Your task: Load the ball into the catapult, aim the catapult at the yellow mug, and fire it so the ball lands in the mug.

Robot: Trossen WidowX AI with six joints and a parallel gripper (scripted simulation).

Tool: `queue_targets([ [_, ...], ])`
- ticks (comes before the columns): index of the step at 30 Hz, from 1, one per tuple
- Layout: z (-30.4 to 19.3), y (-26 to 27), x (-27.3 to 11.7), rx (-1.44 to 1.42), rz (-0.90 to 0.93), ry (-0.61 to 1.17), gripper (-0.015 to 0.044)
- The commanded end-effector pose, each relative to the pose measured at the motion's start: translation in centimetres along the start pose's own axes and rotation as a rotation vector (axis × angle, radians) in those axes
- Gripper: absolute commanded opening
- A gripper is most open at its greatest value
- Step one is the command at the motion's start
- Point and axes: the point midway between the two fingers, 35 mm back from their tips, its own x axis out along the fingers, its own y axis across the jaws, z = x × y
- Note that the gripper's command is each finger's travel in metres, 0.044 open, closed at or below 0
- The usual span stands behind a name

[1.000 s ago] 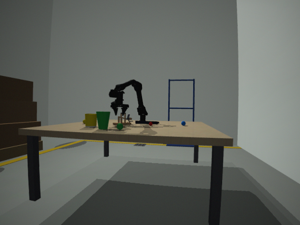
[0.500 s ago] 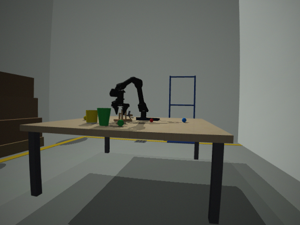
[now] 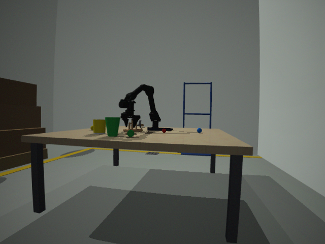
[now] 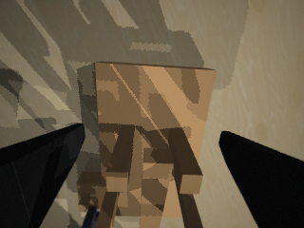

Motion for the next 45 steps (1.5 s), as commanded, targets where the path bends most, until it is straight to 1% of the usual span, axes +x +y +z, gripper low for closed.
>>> queue_targets([
  [1, -0.1, 0.0, 0.4, -0.003, 0.001, 0.006, 0.044],
  [12, 0.0, 0.0, 0.1, 0.0, 0.0, 0.001, 0.0151],
  [18, 0.0, 0.0, 0.1, 0.0, 0.0, 0.001, 0.0111],
  [20, 0.1, 0.0, -1.0, 0.0, 0.0, 0.001, 0.0059],
  [22, 0.1, 0.0, -3.8, 0.0, 0.001, 0.002, 0.0006],
  [24, 0.0, 0.0, -4.9, -0.001, 0.001, 0.002, 0.0],
  [26, 0.0, 0.0, -4.9, -0.001, 0.001, 0.002, 0.0],
  [45, 0.1, 0.0, -2.1, -0.003, 0.001, 0.005, 0.0],
])
